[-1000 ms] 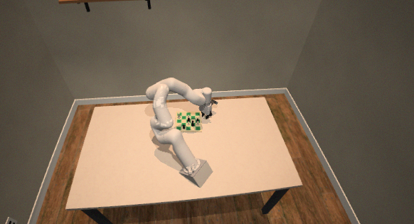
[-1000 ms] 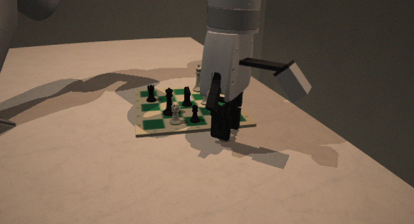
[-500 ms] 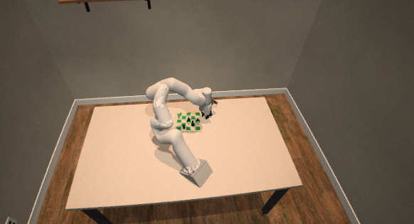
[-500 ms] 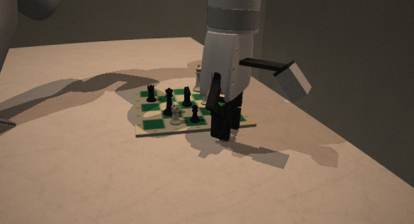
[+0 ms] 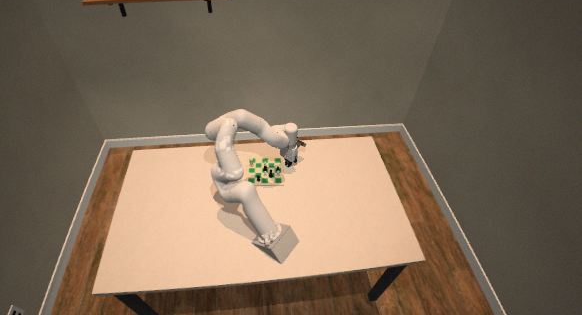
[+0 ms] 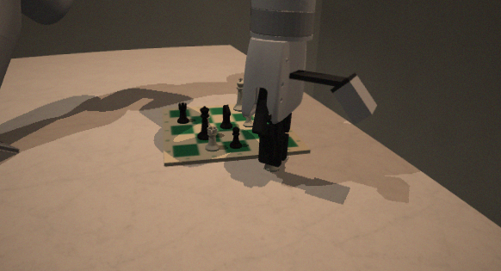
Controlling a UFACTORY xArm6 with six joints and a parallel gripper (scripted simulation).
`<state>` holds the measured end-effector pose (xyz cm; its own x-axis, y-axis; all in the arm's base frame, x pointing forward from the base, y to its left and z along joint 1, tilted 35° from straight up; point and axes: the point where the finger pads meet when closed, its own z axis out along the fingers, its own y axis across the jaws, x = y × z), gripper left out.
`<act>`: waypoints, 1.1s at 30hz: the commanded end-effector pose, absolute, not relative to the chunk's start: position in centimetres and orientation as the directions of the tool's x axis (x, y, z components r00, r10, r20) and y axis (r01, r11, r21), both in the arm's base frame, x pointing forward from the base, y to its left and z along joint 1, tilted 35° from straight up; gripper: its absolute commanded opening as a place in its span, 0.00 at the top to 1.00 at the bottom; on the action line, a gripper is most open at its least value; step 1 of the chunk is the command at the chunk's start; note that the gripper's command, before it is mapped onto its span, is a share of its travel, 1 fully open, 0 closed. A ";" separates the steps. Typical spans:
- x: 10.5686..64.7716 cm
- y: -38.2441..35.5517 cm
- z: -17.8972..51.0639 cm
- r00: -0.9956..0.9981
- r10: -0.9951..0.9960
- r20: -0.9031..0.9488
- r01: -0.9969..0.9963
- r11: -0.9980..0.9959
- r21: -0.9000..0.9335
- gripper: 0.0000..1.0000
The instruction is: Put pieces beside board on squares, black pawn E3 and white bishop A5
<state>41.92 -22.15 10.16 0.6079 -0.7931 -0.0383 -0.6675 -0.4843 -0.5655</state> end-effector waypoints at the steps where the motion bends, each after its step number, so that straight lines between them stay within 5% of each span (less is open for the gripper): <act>1: 42.0 -22.3 10.3 0.607 -0.794 -0.035 -0.667 -0.485 -0.566 1.00; 33: 41.3 -22.9 11.7 0.607 -0.794 -0.035 -0.667 -0.485 -0.566 1.00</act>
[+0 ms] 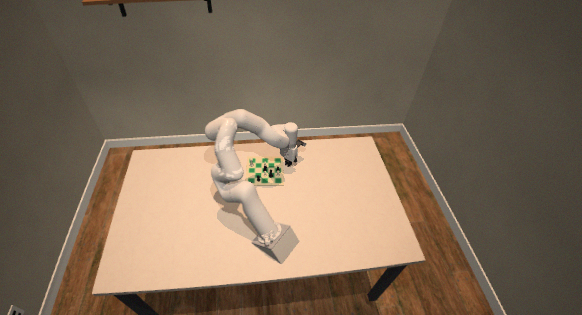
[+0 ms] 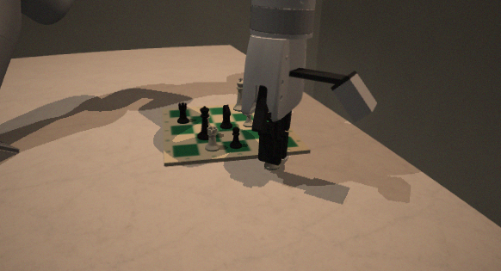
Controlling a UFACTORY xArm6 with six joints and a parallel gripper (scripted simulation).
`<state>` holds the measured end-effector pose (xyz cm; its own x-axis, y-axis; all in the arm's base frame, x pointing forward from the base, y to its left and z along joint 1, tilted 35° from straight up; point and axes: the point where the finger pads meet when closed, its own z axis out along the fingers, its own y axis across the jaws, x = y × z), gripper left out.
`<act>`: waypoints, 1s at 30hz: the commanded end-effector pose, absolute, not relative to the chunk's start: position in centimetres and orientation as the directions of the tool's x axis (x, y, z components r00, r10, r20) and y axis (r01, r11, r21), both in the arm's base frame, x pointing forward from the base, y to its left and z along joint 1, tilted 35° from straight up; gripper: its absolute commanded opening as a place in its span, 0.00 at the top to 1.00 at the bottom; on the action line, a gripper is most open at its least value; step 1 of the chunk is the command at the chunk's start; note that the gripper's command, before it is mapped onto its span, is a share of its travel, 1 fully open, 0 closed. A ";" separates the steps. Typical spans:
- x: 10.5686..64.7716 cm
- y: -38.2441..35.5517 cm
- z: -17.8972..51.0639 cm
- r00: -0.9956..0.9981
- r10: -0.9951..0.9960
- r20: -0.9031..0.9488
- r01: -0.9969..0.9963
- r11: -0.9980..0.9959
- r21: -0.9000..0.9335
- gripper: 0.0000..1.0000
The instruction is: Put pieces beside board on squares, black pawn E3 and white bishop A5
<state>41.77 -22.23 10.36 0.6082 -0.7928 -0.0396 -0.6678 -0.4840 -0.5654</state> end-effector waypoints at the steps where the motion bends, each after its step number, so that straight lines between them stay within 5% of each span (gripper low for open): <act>1: 41.0 -23.1 12.2 0.607 -0.794 -0.035 -0.667 -0.485 -0.566 1.00; 30: 39.2 -23.3 20.5 0.682 -0.731 0.030 -0.594 -0.578 -0.559 1.00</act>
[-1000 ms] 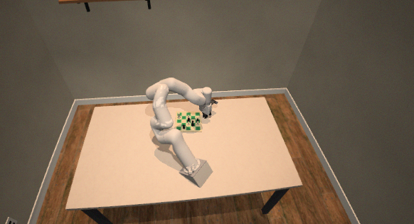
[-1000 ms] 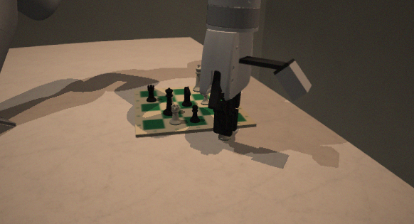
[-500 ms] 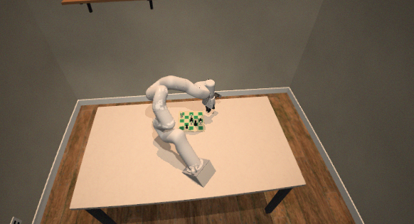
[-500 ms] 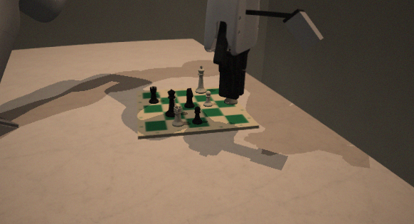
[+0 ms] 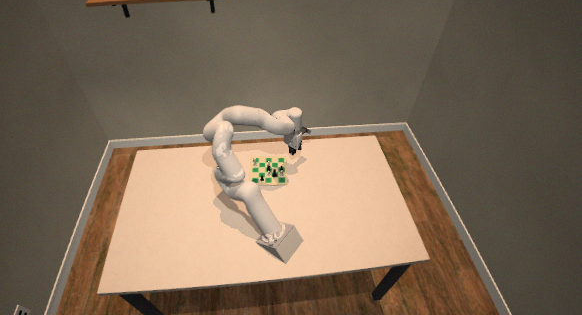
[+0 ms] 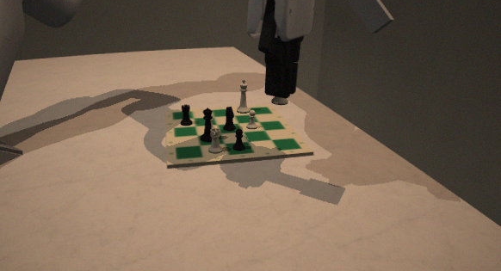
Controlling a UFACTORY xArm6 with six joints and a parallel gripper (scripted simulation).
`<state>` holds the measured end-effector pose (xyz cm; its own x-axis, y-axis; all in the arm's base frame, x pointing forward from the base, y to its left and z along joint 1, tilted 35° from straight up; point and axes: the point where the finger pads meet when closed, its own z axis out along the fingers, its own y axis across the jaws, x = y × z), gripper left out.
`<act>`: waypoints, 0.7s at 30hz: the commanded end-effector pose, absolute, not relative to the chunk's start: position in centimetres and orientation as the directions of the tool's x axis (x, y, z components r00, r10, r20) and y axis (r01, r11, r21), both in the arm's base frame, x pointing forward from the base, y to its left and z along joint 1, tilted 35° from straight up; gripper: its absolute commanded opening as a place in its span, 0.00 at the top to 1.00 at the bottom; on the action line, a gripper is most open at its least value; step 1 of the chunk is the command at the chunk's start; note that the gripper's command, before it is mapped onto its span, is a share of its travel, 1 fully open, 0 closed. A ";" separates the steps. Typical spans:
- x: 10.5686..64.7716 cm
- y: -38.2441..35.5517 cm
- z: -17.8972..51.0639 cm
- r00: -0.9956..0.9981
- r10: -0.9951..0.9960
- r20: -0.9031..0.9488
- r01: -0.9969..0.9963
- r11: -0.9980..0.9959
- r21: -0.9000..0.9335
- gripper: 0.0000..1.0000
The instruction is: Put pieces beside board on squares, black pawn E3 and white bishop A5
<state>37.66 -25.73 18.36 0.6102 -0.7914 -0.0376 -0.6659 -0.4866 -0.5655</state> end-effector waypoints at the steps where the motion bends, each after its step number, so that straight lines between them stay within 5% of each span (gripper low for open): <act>1: 40.4 -20.7 22.3 0.744 -0.662 0.092 -0.517 -0.657 -0.549 1.00; 21: 42.9 -8.1 30.0 0.894 -0.285 0.345 -0.107 -0.885 -0.453 1.00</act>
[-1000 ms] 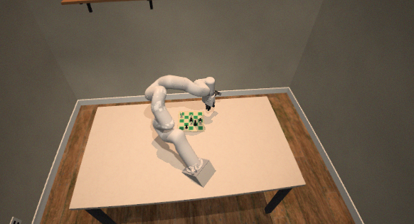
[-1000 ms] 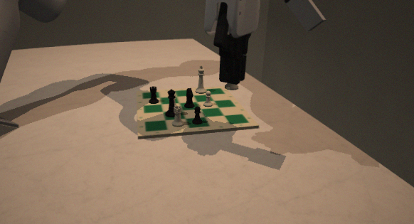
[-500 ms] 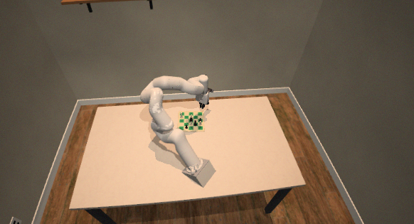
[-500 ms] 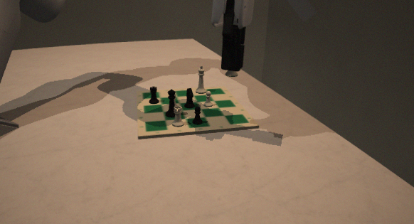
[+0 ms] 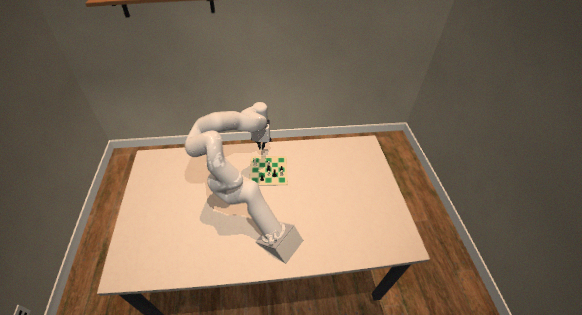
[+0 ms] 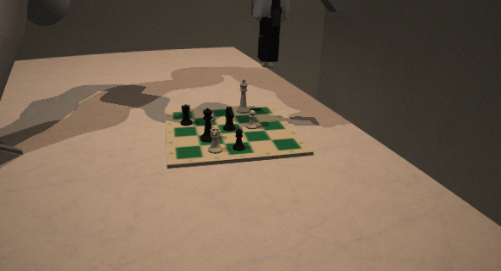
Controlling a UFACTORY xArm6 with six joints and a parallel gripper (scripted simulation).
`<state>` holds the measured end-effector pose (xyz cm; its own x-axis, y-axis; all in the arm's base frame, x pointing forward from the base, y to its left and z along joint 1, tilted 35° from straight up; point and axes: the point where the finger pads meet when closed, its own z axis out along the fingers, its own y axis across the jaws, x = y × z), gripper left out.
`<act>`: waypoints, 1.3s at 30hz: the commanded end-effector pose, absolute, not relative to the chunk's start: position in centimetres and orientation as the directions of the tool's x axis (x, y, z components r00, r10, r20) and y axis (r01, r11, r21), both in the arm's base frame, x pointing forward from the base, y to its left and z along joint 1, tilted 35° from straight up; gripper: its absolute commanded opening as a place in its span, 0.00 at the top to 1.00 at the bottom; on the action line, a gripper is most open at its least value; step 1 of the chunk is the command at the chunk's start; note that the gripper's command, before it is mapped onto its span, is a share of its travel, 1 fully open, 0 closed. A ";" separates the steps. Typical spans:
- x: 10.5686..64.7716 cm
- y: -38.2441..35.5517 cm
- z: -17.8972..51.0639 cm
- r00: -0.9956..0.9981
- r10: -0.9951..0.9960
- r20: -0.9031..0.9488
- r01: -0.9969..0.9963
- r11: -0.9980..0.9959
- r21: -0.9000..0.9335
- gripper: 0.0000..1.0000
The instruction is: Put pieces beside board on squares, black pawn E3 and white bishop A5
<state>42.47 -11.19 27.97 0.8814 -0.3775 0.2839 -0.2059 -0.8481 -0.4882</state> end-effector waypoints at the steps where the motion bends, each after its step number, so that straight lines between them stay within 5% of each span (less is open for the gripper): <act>1: 42.8 -7.9 30.1 0.895 -0.280 0.348 -0.102 -0.887 -0.451 1.00; 39: 46.0 -5.4 24.3 0.896 -0.279 0.346 -0.103 -0.887 -0.449 1.00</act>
